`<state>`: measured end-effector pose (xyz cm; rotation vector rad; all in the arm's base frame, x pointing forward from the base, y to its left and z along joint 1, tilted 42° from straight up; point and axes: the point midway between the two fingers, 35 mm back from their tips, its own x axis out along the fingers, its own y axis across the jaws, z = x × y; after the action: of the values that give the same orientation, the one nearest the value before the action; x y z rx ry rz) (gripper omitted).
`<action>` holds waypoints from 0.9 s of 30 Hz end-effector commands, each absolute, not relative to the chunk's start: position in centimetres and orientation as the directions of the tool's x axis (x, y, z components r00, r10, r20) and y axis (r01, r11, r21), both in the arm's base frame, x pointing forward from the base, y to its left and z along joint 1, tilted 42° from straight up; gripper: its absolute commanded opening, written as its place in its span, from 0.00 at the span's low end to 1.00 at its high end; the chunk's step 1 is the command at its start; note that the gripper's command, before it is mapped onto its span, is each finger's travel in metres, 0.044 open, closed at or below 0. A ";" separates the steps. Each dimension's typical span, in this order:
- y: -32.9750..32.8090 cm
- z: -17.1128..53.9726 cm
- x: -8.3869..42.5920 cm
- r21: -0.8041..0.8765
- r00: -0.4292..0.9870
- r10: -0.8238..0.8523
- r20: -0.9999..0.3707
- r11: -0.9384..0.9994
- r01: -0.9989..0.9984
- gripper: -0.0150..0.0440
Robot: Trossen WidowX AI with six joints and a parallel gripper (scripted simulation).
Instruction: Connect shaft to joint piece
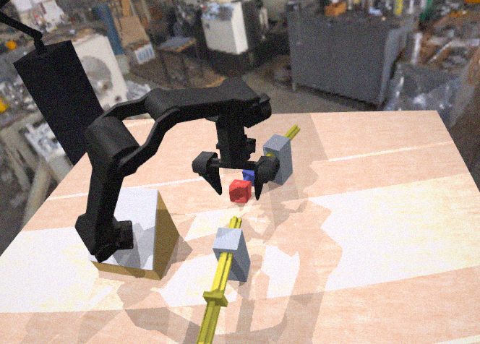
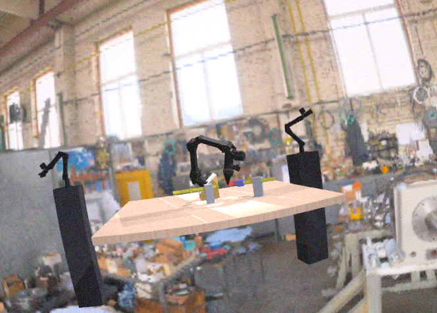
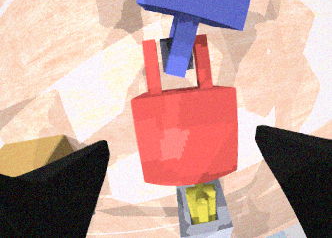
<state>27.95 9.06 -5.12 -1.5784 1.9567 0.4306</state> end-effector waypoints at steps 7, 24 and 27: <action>11.3 -2.7 28.6 -0.315 -0.114 -0.739 -0.664 0.415 -0.854 1.00; 15.2 2.4 29.0 -0.572 -0.086 -0.665 -0.742 0.694 -0.437 1.00; 15.8 3.3 29.0 -0.592 -0.082 -0.651 -0.755 0.729 -0.345 1.00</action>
<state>29.09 15.29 2.48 -0.8735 1.7124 -0.2571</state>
